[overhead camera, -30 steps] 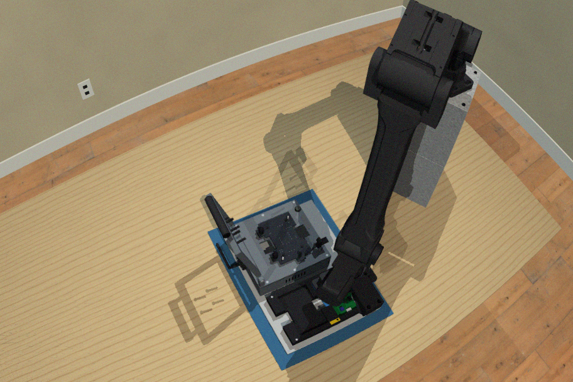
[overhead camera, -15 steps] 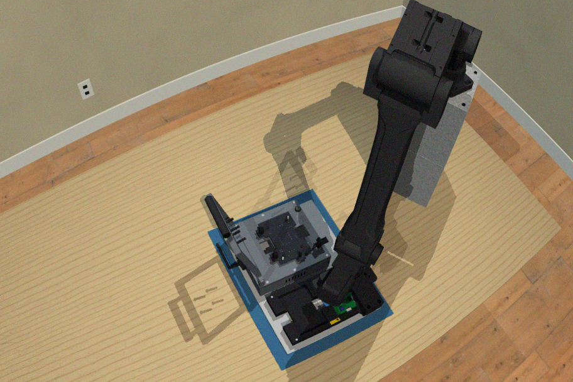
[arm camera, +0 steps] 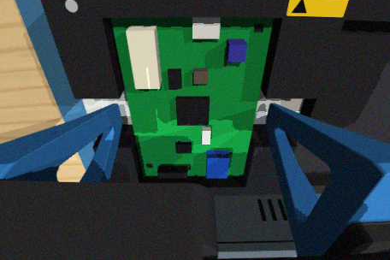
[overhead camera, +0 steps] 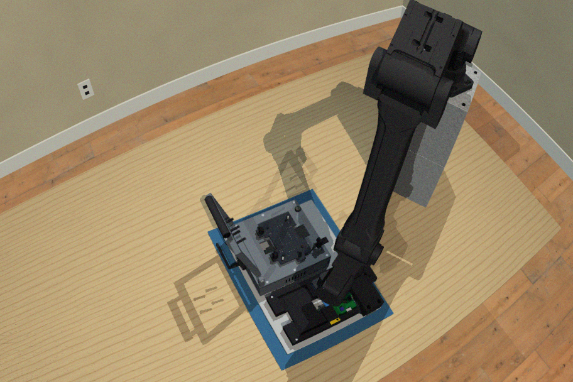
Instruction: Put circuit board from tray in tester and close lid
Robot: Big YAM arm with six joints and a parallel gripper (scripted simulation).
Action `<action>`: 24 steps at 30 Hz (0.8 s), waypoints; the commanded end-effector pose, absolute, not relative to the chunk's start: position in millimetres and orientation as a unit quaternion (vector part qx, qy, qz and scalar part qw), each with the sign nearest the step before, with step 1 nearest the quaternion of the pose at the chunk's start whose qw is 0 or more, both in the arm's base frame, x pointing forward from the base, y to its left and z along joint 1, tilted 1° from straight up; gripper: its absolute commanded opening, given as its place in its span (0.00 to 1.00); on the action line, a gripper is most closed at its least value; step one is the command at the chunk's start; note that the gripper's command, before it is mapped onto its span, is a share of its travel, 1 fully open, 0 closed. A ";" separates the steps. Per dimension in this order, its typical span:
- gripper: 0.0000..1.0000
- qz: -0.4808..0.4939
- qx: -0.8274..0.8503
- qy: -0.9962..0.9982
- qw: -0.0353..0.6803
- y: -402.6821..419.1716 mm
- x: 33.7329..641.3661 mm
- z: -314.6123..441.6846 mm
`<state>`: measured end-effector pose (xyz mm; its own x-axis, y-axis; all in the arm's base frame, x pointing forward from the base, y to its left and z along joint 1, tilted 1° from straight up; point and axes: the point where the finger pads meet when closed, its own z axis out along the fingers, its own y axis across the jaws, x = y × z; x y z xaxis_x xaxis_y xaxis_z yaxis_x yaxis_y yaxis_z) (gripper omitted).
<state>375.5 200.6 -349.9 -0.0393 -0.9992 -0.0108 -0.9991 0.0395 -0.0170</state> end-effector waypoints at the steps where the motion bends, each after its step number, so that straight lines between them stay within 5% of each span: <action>1: 0.92 -0.004 -0.692 0.721 0.017 206.6 377.6 -356.2; 24: 0.85 -0.004 -0.693 0.721 0.017 206.6 377.6 -356.2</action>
